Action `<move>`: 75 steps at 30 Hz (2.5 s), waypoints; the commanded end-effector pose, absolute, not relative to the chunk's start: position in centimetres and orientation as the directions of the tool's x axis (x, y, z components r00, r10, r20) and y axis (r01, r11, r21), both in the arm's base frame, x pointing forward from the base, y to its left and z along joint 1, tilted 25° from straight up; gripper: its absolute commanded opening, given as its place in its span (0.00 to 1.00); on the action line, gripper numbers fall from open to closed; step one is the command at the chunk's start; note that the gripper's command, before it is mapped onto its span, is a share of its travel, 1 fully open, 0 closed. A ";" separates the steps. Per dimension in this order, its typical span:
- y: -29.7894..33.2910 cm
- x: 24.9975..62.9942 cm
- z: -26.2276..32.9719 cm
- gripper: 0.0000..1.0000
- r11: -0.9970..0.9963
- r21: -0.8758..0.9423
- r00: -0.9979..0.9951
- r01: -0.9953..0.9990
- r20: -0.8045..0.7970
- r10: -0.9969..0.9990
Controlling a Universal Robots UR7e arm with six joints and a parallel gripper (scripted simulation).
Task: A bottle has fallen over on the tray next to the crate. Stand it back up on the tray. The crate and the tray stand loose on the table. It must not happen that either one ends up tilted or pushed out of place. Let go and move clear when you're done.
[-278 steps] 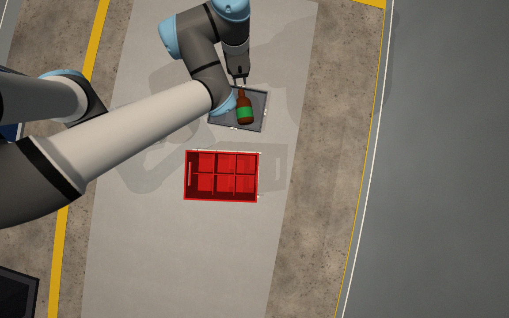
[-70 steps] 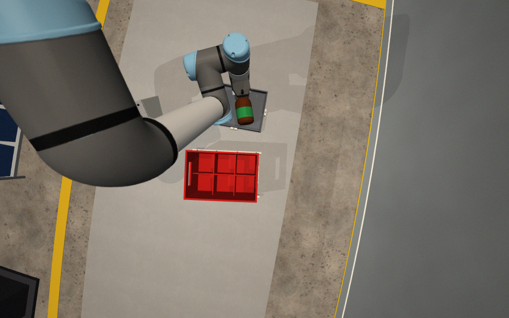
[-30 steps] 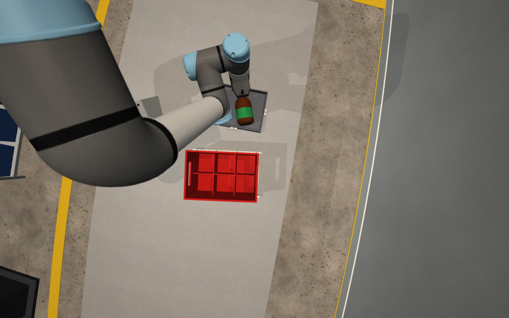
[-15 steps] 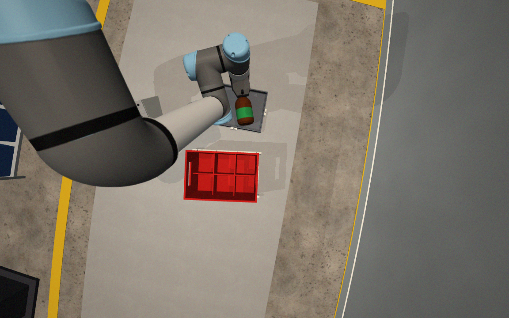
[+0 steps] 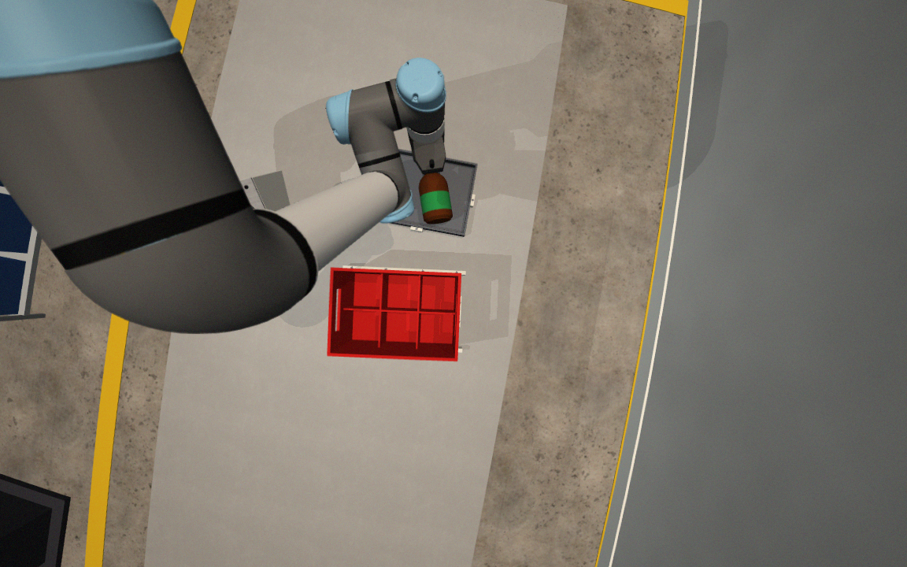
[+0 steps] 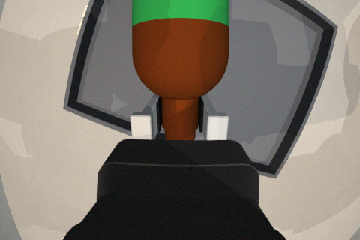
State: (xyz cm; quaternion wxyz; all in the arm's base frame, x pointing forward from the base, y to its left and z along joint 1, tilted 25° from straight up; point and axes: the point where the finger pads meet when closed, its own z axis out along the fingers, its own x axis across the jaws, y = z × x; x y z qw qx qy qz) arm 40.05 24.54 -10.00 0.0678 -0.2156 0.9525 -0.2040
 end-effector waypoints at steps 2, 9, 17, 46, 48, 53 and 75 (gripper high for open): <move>24.6 40.1 -9.9 0.00 0.824 -0.418 -0.898 -0.383 -0.043 -0.439; 24.6 40.1 -9.9 0.00 0.824 -0.418 -0.898 -0.383 -0.043 -0.439; 24.6 40.1 -9.9 0.00 0.824 -0.418 -0.898 -0.383 -0.043 -0.439; 24.7 40.0 -9.6 0.00 0.824 -0.418 -0.898 -0.383 -0.043 -0.439; 24.7 40.0 -9.5 0.00 0.824 -0.418 -0.898 -0.383 -0.043 -0.439; 24.8 39.9 -9.4 0.00 0.824 -0.418 -0.898 -0.383 -0.043 -0.439; 25.5 39.5 -7.7 0.00 0.824 -0.418 -0.898 -0.383 -0.043 -0.439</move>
